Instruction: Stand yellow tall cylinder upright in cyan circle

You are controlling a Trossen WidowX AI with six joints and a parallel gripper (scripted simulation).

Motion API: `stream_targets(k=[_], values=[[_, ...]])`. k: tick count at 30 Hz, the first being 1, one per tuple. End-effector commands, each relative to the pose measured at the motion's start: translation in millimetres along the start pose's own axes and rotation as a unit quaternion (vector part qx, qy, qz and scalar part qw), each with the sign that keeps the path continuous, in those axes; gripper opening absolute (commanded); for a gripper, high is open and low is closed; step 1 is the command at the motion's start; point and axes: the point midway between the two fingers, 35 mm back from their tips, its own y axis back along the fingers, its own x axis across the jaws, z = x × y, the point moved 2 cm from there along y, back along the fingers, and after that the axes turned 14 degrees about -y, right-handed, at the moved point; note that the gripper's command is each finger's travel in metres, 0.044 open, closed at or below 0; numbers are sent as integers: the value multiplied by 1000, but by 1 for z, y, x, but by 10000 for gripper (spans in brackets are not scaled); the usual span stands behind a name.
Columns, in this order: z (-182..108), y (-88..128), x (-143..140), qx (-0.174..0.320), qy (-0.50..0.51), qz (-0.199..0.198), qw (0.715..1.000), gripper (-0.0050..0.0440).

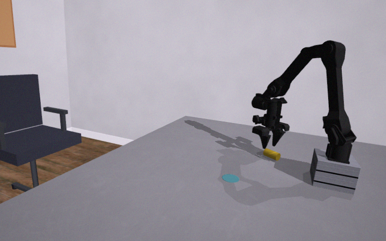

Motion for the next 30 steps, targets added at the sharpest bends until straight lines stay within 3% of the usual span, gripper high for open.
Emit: stream_targets(k=[1,13,21,25,30], values=[[2,-16,0,-4,0,3,1000,314],[1,-36,0,-4,-1,3,1000,314],[3,-37,1,-7,-1,4,1000,314],[6,-33,1,-14,0,4,1000,218],[6,-33,1,-14,0,4,1000,191]])
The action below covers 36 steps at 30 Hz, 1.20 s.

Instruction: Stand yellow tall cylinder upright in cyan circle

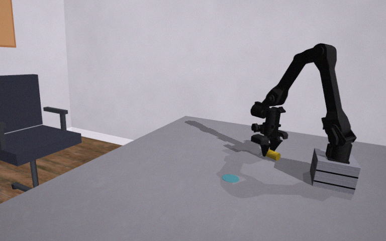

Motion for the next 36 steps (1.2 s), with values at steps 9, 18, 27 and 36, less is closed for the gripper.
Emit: stream_targets(k=[9,18,27,36], values=[[5,5,1,-11,-1,4,1000,144],[3,4,0,-7,-1,4,1000,105],[12,29,3,-19,-1,7,1000,105],[14,52,3,-19,-1,7,1000,105]])
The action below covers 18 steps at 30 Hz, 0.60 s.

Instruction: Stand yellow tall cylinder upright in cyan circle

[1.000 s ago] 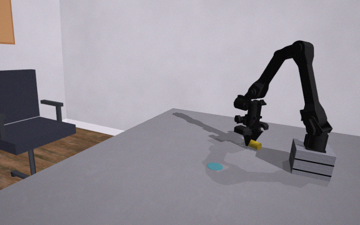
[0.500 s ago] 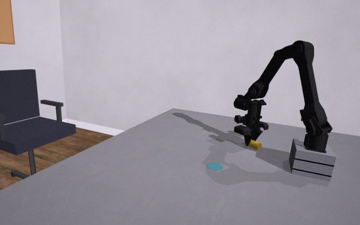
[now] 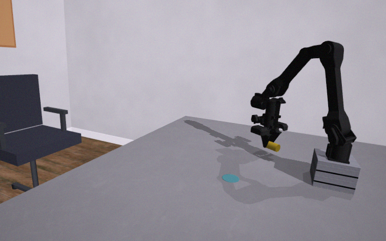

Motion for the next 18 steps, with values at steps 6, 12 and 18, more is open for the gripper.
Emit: stream_targets(k=[6,12,18], values=[[7,35,2,-14,-1,6,1000,105],[5,55,2,-14,-1,6,1000,105],[4,68,1,-14,-1,6,1000,105]])
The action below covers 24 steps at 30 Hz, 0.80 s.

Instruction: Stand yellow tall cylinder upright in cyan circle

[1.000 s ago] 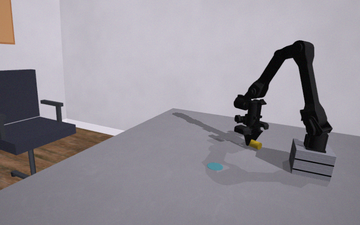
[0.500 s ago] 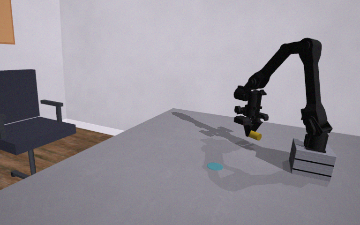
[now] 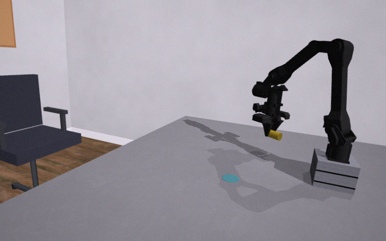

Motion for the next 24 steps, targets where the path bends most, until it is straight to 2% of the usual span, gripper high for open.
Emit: stream_targets(k=[1,10,18,24], values=[[3,20,2,-14,0,6,1000,105],[-1,44,2,-16,1,6,1000,105],[-4,36,4,1,12,2,1000,105],[-2,39,15,-5,43,3,999,105]])
